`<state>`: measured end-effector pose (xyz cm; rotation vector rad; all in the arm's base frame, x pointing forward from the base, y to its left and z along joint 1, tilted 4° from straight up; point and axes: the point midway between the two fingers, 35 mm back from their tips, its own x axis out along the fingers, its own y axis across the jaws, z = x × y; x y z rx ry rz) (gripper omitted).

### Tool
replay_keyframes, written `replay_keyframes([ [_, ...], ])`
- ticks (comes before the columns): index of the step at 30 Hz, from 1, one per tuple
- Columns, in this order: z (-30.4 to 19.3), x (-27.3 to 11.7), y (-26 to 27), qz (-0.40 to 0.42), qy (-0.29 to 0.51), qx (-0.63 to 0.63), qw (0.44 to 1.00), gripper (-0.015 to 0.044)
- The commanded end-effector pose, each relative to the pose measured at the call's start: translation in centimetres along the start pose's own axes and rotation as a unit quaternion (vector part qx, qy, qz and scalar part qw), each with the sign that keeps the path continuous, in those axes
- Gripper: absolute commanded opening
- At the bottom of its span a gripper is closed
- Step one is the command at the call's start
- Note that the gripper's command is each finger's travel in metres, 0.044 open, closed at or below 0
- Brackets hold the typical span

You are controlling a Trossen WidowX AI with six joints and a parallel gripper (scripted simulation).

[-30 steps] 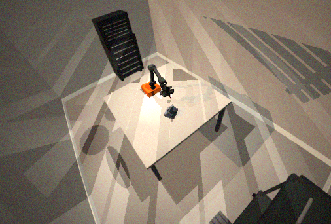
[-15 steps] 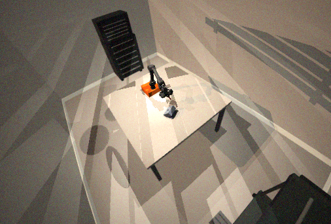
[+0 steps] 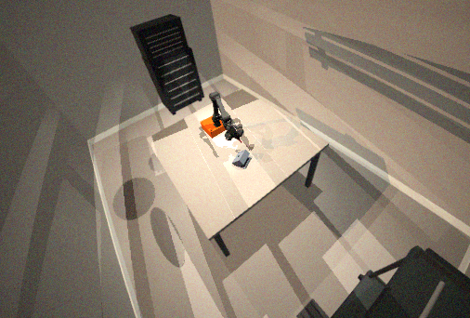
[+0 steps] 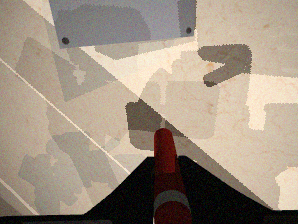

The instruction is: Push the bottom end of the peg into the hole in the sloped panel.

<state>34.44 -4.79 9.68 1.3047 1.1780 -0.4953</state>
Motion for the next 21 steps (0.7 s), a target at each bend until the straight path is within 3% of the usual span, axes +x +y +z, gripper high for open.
replay_keyframes([
  [1, 0.5, -0.1, 0.0, 0.009, 0.0, 0.013, 1.0, 0.0],
  [21, 3.2, -1.2, -0.4, 0.05, -0.008, 0.073, 0.996, 0.0],
])
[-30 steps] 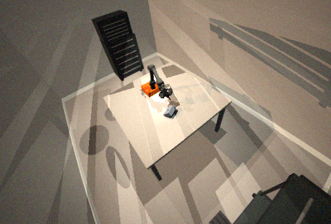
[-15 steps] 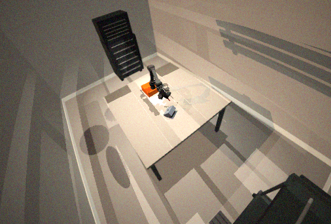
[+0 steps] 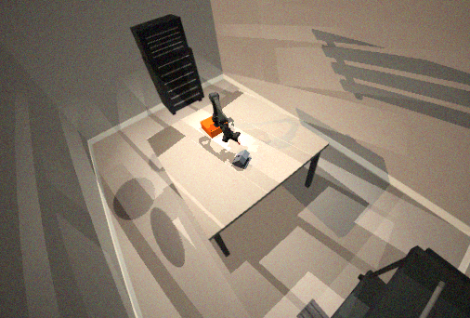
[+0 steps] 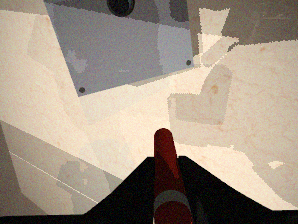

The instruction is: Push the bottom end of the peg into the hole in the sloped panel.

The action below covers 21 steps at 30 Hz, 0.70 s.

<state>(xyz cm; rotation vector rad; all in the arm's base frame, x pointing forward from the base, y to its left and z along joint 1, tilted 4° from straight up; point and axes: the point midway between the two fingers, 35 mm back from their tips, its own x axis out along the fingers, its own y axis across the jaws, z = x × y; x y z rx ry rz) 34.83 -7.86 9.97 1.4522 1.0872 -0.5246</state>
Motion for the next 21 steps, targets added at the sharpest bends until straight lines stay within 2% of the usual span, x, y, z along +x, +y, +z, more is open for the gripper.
replay_keyframes([
  [1, 0.5, -0.2, 0.0, 0.009, 0.0, 0.012, 1.0, 0.0],
  [21, 3.3, -1.5, -0.2, 0.051, -0.008, 0.07, 0.996, 0.0],
])
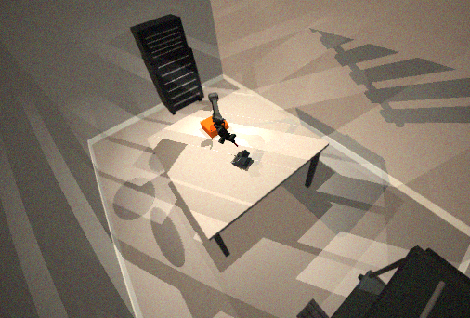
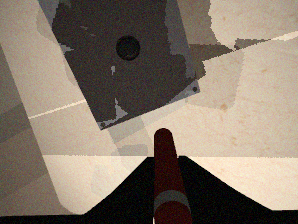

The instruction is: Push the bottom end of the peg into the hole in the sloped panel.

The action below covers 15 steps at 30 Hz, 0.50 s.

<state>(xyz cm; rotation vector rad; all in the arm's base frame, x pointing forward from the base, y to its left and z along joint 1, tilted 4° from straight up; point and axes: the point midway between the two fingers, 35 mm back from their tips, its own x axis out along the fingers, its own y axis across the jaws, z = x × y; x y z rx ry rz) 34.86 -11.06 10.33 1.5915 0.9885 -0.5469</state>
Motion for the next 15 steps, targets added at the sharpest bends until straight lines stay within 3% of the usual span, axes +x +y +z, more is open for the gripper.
replay_keyframes([
  [1, 0.5, -0.2, 0.1, 0.009, 0.0, 0.012, 1.0, 0.0],
  [15, 2.5, -1.2, 0.1, 0.039, -0.005, 0.05, 0.998, 0.0],
])
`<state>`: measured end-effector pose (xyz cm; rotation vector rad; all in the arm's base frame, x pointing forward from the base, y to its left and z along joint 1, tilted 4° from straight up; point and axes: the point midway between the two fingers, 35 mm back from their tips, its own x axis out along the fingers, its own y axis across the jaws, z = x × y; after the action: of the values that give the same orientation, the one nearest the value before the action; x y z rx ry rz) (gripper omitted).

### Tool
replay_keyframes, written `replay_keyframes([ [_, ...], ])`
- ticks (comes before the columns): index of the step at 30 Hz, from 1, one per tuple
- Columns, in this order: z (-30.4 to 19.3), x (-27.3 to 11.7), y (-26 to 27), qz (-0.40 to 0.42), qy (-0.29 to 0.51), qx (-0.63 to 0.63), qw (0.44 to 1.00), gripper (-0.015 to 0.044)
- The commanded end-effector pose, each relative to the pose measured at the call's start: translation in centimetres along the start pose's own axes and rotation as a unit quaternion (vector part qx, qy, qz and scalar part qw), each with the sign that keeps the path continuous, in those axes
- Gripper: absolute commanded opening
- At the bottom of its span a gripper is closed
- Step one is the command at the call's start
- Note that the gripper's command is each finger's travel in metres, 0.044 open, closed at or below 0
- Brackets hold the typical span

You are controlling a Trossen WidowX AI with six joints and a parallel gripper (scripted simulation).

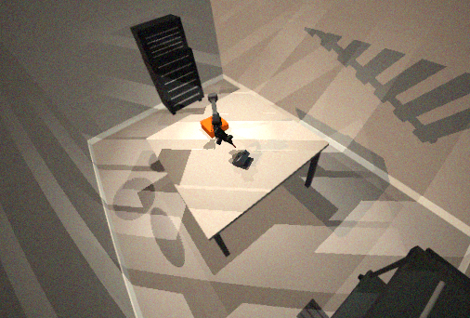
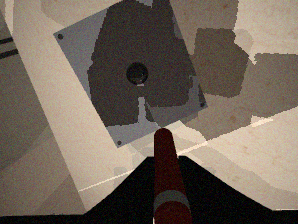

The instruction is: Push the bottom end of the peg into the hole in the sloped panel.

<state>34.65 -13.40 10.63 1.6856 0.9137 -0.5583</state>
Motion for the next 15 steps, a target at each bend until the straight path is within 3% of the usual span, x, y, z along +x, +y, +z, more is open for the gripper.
replay_keyframes([
  [1, 0.5, -0.2, 0.1, 0.009, 0.0, 0.011, 1.0, 0.0],
  [15, 2.4, -1.4, 0.2, 0.039, -0.005, 0.048, 0.998, 0.0],
])
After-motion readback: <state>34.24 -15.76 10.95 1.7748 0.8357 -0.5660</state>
